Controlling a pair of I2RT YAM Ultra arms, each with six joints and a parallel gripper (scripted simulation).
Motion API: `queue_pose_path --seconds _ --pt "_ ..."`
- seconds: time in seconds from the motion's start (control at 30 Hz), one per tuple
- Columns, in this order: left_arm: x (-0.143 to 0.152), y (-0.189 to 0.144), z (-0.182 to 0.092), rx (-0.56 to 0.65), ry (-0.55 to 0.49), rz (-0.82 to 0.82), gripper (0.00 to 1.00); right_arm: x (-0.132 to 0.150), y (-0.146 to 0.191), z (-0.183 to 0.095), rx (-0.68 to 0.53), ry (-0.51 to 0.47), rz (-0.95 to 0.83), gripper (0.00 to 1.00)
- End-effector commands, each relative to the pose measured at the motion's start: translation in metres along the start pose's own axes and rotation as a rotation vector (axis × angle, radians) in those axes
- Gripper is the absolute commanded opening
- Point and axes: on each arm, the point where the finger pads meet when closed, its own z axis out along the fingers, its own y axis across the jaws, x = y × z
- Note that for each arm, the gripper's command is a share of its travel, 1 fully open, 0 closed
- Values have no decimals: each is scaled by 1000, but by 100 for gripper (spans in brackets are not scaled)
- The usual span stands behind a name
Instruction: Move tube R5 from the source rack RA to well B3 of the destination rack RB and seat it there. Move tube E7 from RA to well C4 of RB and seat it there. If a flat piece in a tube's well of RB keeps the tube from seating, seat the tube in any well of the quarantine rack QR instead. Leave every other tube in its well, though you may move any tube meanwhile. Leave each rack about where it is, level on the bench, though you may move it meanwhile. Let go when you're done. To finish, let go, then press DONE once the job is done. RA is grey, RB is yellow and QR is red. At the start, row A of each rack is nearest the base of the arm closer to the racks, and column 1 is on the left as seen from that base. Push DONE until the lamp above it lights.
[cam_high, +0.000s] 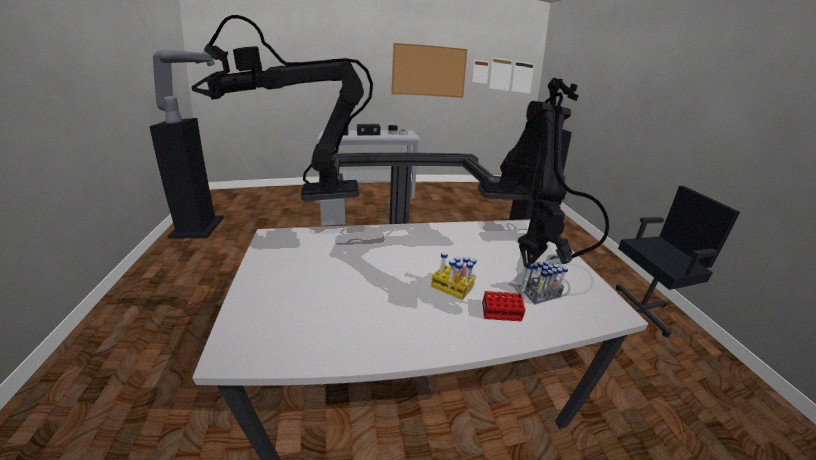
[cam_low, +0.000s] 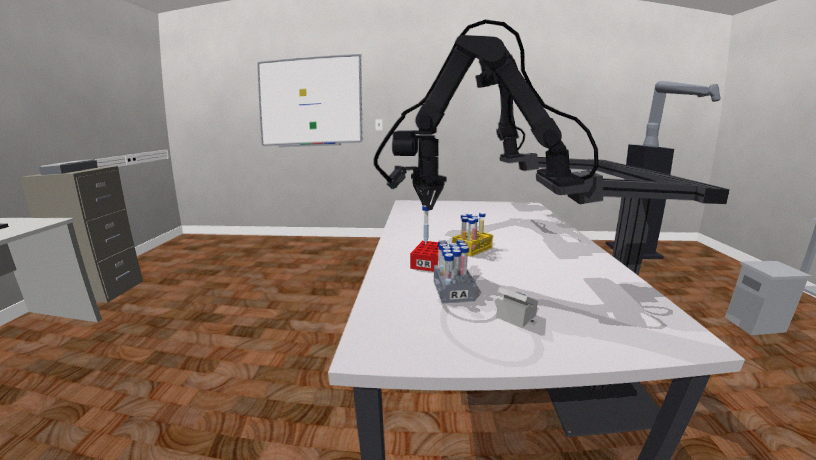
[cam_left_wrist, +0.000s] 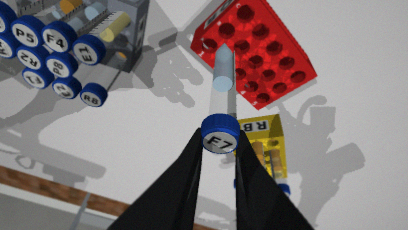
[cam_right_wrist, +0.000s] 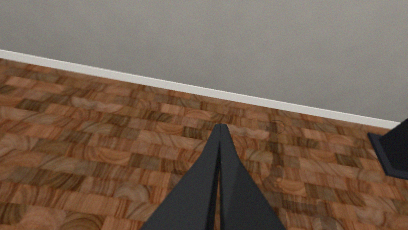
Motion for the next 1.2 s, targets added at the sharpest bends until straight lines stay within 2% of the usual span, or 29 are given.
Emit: queue_pose_path --seconds 0.0,1.03,1.17 --pt "-5 -7 -2 -2 -11 3 0 -25 -8 -12 22 -50 8 0" --pt "6 1 11 -14 3 5 0 -25 -8 -12 22 -50 8 0" --pt "-5 -7 7 7 -22 2 0 -25 -8 -12 22 -50 8 0"
